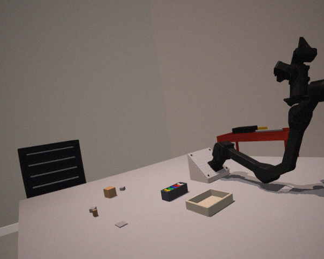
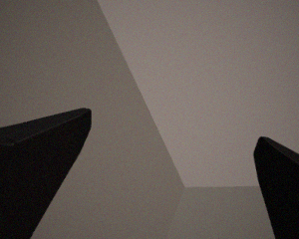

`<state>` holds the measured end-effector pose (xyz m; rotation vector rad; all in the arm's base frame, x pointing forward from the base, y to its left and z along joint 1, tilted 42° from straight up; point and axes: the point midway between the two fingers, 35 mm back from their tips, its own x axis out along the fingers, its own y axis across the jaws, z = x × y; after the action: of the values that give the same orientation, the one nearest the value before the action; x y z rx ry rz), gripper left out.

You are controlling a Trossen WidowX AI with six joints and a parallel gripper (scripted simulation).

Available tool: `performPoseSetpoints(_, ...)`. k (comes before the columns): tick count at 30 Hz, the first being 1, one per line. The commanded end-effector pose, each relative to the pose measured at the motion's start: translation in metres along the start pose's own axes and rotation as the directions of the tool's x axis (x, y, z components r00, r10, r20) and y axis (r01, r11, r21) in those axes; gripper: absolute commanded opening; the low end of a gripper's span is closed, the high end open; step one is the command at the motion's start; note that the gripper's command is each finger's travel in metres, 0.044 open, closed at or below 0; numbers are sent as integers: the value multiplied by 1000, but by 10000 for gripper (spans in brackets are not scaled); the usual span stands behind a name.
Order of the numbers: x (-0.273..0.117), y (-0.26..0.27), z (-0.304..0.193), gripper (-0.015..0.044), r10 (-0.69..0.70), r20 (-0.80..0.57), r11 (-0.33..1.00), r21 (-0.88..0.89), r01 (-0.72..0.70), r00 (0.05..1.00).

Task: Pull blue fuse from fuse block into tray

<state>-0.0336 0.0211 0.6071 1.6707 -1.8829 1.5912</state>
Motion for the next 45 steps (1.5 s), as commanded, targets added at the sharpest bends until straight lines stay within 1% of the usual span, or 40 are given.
performPoseSetpoints(1,1,0,1,374,-1,5,1000,5,1,1000)
performPoseSetpoints(4,12,6,19,295,-12,73,996,84,6,997)
performPoseSetpoints(7,29,15,56,216,-31,202,974,227,-16,979)
performPoseSetpoints(10,43,24,95,137,-31,333,931,352,-94,942)
performPoseSetpoints(12,51,31,128,85,-28,435,884,430,-181,900)
performPoseSetpoints(13,53,34,144,70,-27,485,856,462,-230,874)
performPoseSetpoints(17,54,42,212,70,-30,670,718,531,-450,742)
performPoseSetpoints(21,41,46,278,70,-41,822,543,496,-678,568)
performPoseSetpoints(25,13,46,342,70,-57,935,328,348,-878,349)
performPoseSetpoints(29,-25,43,393,70,-69,990,117,134,-984,126)
performPoseSetpoints(33,-73,37,432,70,-72,994,-41,-85,-996,-82)
performPoseSetpoints(37,-130,31,463,70,-60,953,-211,-304,-929,-298)
performPoseSetpoints(41,-184,30,483,70,-35,865,-411,-468,-782,-500)
performPoseSetpoints(43,-218,30,490,70,-14,791,-530,-524,-666,-611)
performPoseSetpoints(45,-252,31,494,70,11,704,-644,-538,-544,-710)
